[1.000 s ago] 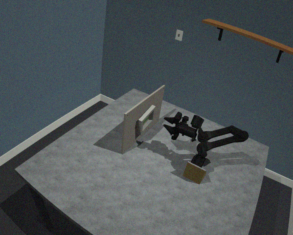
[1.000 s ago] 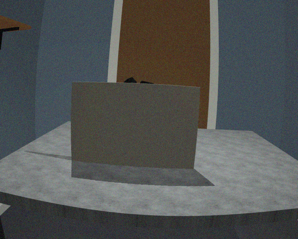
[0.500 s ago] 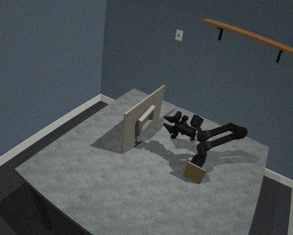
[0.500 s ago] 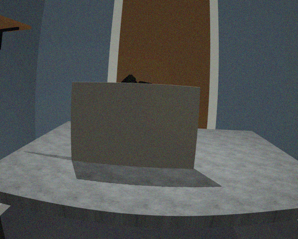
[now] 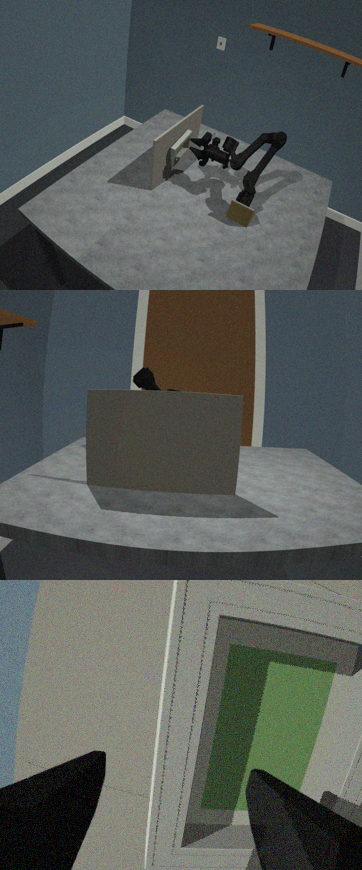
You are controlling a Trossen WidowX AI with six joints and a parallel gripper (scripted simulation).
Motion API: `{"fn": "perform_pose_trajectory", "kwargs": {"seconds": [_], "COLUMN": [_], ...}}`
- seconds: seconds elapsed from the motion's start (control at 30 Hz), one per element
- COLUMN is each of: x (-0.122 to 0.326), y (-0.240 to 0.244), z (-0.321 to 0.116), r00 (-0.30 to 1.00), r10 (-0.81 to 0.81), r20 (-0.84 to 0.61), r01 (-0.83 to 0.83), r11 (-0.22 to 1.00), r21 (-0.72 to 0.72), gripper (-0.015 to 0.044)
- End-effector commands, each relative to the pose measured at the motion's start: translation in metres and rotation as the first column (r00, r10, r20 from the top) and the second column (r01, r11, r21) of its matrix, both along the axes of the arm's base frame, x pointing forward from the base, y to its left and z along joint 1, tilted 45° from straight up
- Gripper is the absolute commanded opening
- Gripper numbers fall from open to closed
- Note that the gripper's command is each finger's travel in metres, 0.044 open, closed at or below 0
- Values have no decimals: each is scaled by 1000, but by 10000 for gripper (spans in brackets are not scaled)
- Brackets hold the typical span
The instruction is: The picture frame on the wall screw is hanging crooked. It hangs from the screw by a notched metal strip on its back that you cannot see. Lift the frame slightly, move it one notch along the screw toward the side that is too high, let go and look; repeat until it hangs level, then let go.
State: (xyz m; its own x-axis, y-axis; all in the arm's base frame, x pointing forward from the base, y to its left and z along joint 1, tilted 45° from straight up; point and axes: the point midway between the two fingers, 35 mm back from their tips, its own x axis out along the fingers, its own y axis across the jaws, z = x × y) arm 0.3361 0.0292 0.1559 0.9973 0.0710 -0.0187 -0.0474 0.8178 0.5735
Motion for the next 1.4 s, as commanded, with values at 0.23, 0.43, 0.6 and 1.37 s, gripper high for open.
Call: {"fn": "perform_pose_trajectory", "kwargs": {"seconds": [0.23,0.43,0.6,1.37], "x": [7,7,8,43], "y": [1,1,1,4], "z": [-3,-3,-3,-3], "r00": [1000,1000,1000,1000], "r10": [4,4,4,4], "r20": [4,4,4,6], "r01": [-4,-4,-4,-4], "r11": [1000,1000,1000,1000], "r21": [-5,-5,-5,-5], "gripper": [260,260,260,260]}}
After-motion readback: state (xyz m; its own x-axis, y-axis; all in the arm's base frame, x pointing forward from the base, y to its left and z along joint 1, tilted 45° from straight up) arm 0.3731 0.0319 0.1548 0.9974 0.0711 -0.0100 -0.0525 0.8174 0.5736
